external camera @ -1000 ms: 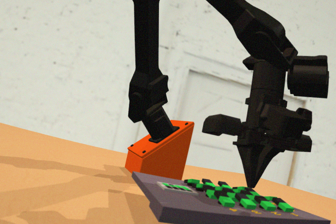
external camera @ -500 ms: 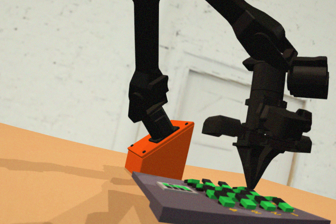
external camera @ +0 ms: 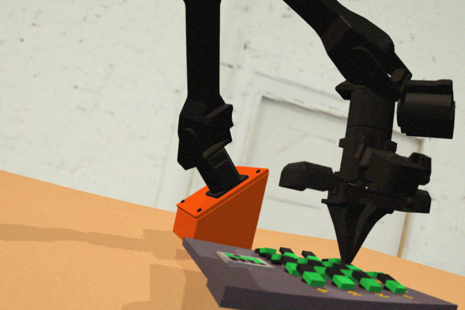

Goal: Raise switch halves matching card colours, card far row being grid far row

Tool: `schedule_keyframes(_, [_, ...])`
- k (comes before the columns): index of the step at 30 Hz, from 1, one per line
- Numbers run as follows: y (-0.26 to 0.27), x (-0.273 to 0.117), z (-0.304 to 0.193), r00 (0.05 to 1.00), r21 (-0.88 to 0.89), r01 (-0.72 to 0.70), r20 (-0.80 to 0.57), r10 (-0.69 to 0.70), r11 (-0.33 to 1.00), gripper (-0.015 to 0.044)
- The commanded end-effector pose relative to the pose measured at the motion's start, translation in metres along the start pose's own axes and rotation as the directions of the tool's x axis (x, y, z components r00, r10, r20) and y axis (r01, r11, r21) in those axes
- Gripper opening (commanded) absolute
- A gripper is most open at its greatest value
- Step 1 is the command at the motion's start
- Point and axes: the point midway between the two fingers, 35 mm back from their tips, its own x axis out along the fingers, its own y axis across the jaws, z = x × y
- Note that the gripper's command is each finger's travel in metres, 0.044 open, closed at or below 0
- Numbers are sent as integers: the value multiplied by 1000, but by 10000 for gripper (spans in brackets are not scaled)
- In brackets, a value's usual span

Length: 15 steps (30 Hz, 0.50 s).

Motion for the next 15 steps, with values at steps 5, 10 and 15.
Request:
schedule_keyframes(5, [0, 1, 1, 1000, -5, 3, 5, -3, 1000, 0])
schedule_keyframes(10, [0, 2, 1, 1000, -5, 3, 5, -3, 1000, 0])
schedule_keyframes(15, [0, -1, 1, 1000, 1, 0, 0, 0, 1000, 0])
